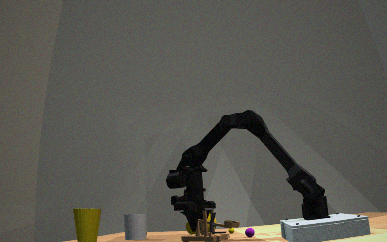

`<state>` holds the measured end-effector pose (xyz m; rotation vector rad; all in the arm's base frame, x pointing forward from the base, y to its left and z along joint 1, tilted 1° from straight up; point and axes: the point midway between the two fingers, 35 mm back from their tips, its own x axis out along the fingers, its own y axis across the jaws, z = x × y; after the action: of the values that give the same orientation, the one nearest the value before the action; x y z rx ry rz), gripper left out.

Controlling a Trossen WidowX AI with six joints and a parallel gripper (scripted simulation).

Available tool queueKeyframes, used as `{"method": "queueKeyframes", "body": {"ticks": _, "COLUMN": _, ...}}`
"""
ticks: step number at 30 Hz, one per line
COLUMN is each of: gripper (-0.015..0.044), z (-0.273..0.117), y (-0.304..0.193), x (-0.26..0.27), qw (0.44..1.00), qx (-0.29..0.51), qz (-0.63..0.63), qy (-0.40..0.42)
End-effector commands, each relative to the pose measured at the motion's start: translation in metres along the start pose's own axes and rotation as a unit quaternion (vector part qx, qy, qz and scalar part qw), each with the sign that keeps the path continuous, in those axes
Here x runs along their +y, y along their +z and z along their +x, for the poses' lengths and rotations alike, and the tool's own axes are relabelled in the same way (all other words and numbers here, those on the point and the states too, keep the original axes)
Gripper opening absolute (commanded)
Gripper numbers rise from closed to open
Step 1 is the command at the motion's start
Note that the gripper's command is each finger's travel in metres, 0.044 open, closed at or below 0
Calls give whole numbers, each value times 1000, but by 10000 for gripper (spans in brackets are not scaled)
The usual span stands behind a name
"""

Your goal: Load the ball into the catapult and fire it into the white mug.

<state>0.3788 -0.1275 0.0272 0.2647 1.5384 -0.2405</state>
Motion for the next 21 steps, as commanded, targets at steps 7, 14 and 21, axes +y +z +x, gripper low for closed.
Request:
{"method": "queueKeyframes", "body": {"ticks": 7, "gripper": 53, "z": 0, "y": 0, "x": 0, "qw": 1000, "qx": 0, "qz": 0, "qy": 0}}
{"method": "queueKeyframes", "body": {"ticks": 14, "gripper": 236, "z": 0, "y": 0, "x": 0, "qw": 1000, "qx": 0, "qz": 0, "qy": 0}}
{"method": "queueKeyframes", "body": {"ticks": 21, "gripper": 420, "z": -25, "y": 3, "x": 0, "qw": 1000, "qx": 0, "qz": 0, "qy": 0}}
